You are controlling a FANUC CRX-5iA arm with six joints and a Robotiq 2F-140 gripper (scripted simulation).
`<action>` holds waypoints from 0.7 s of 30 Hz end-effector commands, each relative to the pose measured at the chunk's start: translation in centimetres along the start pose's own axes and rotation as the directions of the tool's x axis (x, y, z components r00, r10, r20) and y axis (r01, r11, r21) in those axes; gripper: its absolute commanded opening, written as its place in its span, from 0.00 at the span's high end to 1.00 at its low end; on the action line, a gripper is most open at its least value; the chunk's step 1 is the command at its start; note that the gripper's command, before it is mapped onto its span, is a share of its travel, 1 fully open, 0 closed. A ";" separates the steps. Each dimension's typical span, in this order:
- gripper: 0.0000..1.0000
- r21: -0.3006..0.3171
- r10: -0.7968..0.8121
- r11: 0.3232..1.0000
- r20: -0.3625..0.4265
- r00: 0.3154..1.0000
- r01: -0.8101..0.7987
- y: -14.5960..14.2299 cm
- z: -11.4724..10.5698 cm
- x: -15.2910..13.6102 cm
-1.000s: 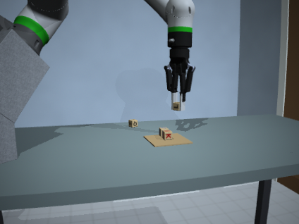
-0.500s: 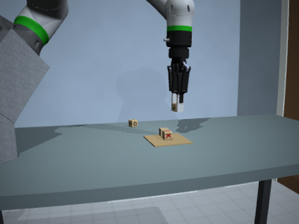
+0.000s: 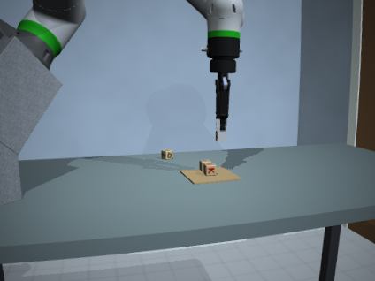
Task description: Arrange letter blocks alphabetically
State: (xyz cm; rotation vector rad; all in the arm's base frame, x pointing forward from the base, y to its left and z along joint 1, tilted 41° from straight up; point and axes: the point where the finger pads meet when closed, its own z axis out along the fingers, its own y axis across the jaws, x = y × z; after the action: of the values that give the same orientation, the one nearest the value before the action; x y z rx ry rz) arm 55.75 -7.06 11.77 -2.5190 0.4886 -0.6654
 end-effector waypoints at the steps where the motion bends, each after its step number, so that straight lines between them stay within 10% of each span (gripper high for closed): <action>1: 0.84 -0.007 0.138 0.990 0.000 0.990 -0.138 0.8 0.0 -0.2; 21: 0.84 0.001 0.642 0.767 -0.004 0.767 -0.642 4.0 -0.2 -1.3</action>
State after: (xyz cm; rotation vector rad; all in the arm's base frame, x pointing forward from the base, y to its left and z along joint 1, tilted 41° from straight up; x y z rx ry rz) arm 54.03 -9.42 9.66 -2.1970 1.1576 -0.4361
